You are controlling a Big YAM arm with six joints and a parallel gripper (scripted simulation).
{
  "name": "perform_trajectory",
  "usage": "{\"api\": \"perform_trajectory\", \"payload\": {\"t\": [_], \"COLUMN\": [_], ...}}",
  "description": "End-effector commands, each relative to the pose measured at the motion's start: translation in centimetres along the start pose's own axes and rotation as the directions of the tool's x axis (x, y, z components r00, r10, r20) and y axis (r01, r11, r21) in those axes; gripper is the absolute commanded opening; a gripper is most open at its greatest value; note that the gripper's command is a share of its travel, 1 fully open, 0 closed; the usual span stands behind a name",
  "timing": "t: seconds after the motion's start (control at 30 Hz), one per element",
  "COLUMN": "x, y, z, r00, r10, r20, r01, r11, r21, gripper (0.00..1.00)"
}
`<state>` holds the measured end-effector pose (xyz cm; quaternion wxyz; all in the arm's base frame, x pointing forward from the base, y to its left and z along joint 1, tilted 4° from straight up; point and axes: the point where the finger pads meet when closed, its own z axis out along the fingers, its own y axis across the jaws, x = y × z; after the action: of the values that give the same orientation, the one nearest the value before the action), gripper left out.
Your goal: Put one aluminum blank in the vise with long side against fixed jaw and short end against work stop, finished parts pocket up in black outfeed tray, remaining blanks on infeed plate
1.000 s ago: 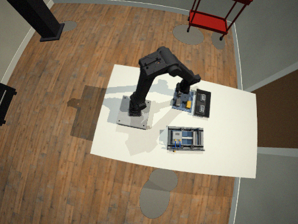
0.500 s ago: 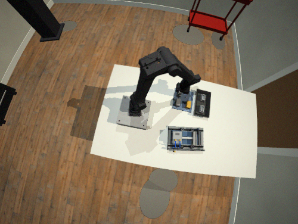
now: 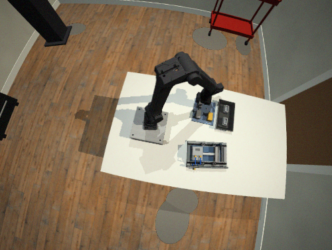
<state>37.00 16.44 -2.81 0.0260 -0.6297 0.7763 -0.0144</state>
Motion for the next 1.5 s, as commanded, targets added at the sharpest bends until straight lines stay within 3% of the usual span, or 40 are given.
{"api": "perform_trajectory", "payload": {"t": [0.0,1.47], "x": [-0.4,-1.0], "y": [-0.9,-1.8], "z": [-1.0,-1.5], "r00": [1.000,0.999], "r10": [-0.007,-0.008], "r20": [0.025,0.039], "r01": [0.007,0.006], "r11": [0.999,0.999], "r21": [0.031,0.050], "gripper": [0.64,0.64]}}
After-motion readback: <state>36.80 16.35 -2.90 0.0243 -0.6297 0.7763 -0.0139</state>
